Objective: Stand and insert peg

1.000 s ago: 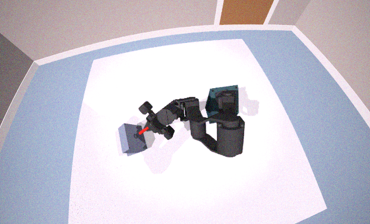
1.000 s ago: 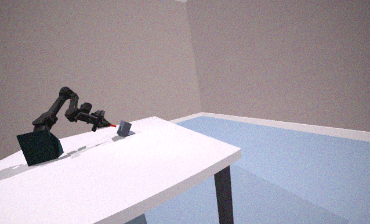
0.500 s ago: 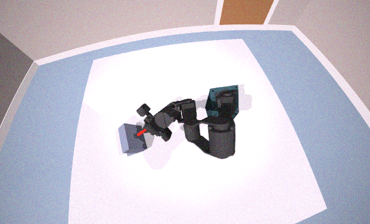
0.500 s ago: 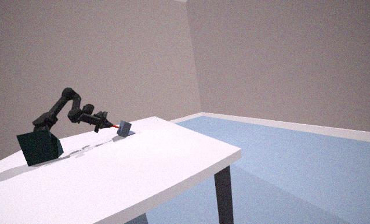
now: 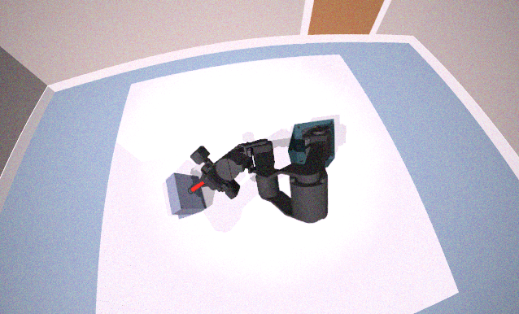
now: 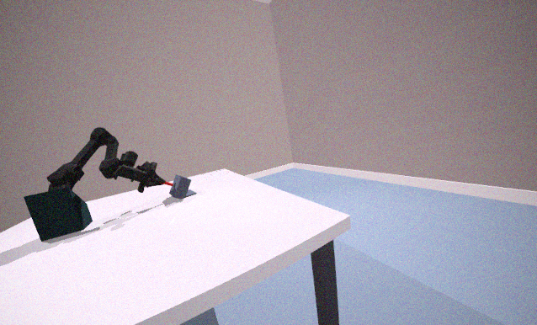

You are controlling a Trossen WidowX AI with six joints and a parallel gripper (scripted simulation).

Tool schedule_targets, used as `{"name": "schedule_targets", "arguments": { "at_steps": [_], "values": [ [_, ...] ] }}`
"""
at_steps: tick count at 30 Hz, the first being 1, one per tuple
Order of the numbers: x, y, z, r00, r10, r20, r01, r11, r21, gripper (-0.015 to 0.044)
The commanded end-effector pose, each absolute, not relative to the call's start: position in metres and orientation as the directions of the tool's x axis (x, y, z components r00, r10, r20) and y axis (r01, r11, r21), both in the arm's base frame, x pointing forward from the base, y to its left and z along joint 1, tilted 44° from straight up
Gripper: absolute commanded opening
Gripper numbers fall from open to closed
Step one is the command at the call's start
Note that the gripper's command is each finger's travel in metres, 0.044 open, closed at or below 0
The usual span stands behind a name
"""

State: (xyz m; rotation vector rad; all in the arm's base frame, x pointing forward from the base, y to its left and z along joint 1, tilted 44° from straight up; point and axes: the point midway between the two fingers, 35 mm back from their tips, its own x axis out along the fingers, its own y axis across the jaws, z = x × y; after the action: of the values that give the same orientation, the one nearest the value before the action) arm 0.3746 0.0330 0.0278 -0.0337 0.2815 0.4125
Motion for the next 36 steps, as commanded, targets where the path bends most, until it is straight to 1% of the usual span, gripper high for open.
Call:
{"name": "schedule_targets", "arguments": {
  "at_steps": [1,36],
  "values": [
    [0.374,0.033,0.028,0.878,0.392,-0.276,-0.401,0.916,0.024,0.0],
    [0.39,0.037,0.025,0.878,0.392,-0.275,-0.401,0.916,0.024,0.0]
  ]
}}
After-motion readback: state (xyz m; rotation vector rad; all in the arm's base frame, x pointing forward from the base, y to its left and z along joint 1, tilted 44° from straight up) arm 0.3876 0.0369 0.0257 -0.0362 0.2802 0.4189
